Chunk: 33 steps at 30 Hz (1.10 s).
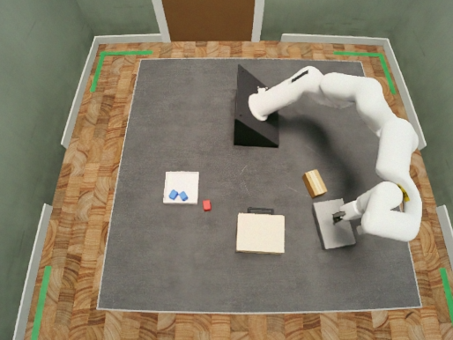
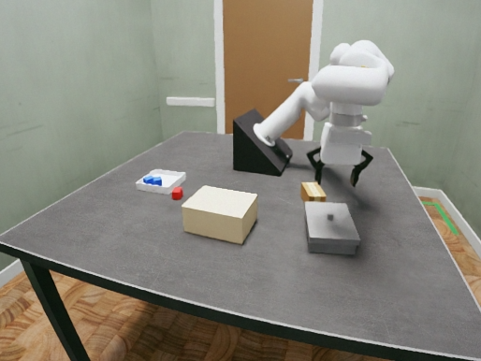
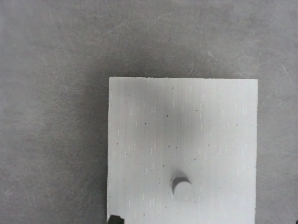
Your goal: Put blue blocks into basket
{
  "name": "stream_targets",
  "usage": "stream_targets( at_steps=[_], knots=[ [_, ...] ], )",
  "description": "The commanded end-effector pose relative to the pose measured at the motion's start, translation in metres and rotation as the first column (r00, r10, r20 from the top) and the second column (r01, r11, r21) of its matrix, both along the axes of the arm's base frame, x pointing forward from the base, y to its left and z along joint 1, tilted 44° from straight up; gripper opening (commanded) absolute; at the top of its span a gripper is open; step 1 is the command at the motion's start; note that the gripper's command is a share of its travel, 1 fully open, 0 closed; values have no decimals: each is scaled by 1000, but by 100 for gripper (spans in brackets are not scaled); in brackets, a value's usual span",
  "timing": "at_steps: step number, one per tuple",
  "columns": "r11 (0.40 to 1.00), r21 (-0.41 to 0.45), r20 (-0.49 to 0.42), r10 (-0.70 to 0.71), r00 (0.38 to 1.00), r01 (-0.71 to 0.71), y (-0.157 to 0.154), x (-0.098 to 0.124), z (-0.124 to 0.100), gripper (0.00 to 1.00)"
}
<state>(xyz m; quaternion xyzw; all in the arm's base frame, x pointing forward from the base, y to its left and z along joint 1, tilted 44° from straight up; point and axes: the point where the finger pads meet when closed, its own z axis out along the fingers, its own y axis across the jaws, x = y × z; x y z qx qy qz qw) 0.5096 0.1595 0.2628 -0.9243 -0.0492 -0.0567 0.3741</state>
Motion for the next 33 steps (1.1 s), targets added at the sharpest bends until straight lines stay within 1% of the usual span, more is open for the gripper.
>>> stream_targets(
  at_steps=[1, 18, 20, 22, 23, 25, 26, 28, 29, 33],
  knots=[
    [1000, 0, 3, -1, 1000, 1, -7, 0, 8, 100],
    [1000, 0, 3, -1, 1000, 1, -11, 0, 12, 100],
    [1000, 0, 5, 1, 1000, -1, -12, -3, 12, 100],
    [1000, -2, 16, 12, 1000, -12, -16, -18, 11, 100],
    [1000, -3, 25, 22, 999, -22, -19, -32, 10, 100],
    [999, -7, 50, 48, 998, -47, -26, -68, 4, 100],
    [998, -9, 64, 62, 996, -62, -28, -80, 0, 100],
    [998, -9, 64, 62, 996, -62, -28, -80, 0, 100],
    [997, -12, 79, 77, 994, -76, -32, -105, -7, 100],
    [993, -19, 119, 119, 986, -118, -34, -137, -22, 100]
  ],
)
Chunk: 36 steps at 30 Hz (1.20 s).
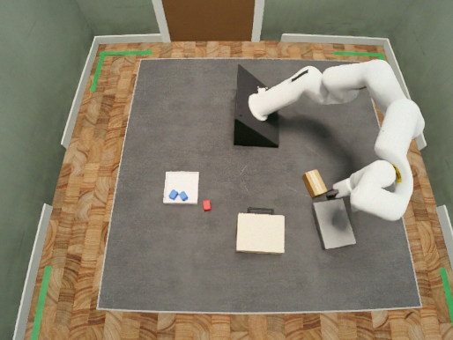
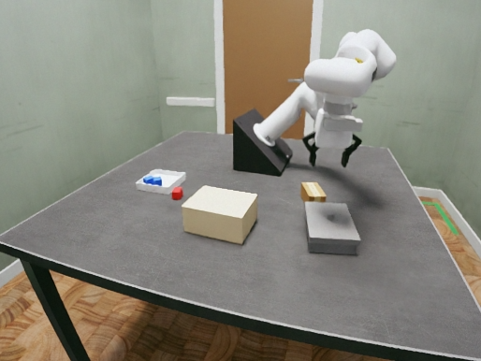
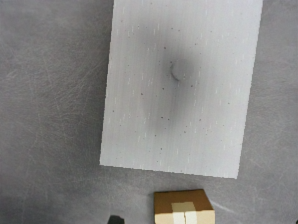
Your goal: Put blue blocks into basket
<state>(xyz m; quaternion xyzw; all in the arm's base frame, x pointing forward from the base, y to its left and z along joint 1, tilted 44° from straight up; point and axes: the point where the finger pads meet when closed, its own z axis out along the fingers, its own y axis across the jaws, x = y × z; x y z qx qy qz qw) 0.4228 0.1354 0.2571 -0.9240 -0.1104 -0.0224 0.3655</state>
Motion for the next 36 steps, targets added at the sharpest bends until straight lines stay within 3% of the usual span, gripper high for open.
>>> stream_targets(
  at_steps=[1, 5, 30, 31, 36],
  knots=[
    [1000, 24, 139, -14, 990, 11, -11, -60, -20, 100],
    [1000, 24, 141, -12, 990, 9, -16, -93, -31, 100],
    [1000, 24, 141, -12, 990, 9, -16, -93, -31, 100],
    [1000, 24, 141, -12, 990, 9, -16, -93, -31, 90],
    [1000, 24, 141, -12, 990, 9, -16, -93, -31, 90]
  ],
)
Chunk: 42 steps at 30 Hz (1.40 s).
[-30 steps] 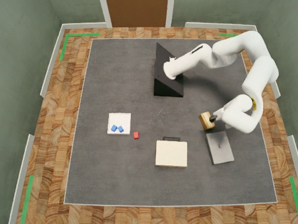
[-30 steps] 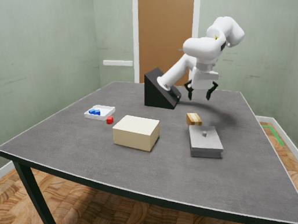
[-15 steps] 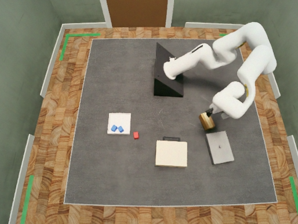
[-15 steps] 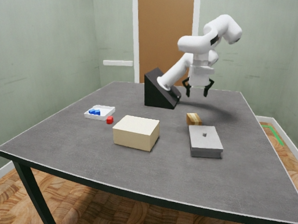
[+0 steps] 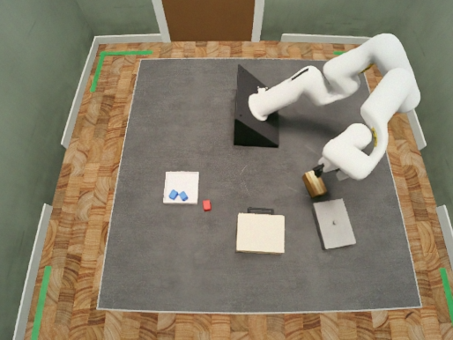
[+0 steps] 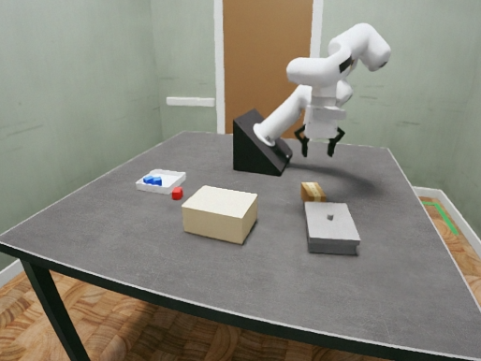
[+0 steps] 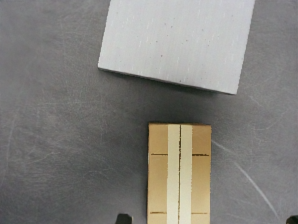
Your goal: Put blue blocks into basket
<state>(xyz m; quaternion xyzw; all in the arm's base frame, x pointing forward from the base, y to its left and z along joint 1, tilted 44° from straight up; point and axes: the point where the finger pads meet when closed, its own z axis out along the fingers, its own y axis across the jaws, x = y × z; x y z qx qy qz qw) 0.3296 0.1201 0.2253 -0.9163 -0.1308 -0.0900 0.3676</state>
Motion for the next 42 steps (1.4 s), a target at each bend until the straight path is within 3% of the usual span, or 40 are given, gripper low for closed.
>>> stream_targets(
  at_steps=[1, 42],
  knots=[
    [1000, 0, 2, -1, 1000, 1, 0, 1, 1, 90],
    [1000, 0, 3, -1, 1000, 1, 5, 1, -5, 90]
  ],
)
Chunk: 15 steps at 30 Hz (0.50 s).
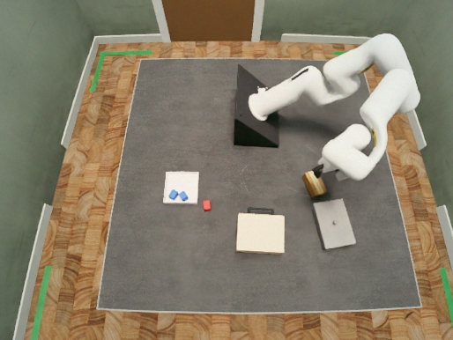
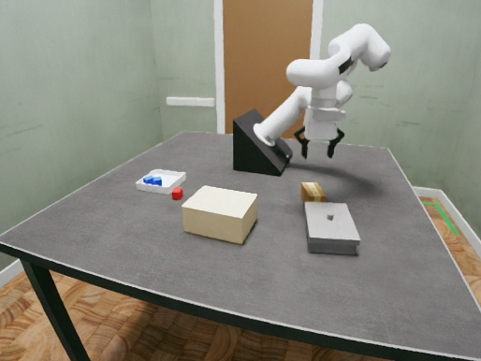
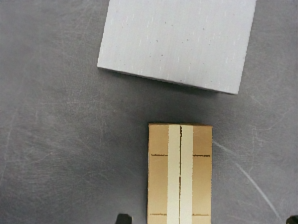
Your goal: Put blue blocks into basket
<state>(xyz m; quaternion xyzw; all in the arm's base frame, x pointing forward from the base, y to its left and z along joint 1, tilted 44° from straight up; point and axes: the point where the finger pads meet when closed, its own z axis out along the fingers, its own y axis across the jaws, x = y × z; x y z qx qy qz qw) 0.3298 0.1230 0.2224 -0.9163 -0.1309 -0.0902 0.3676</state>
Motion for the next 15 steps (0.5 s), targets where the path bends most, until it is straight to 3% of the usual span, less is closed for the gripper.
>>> stream_targets(
  at_steps=[1, 15],
  knots=[
    [1000, 0, 2, -1, 1000, 1, 3, 1, -2, 90],
    [1000, 0, 2, -1, 1000, 1, 25, 3, -25, 90]
  ],
)
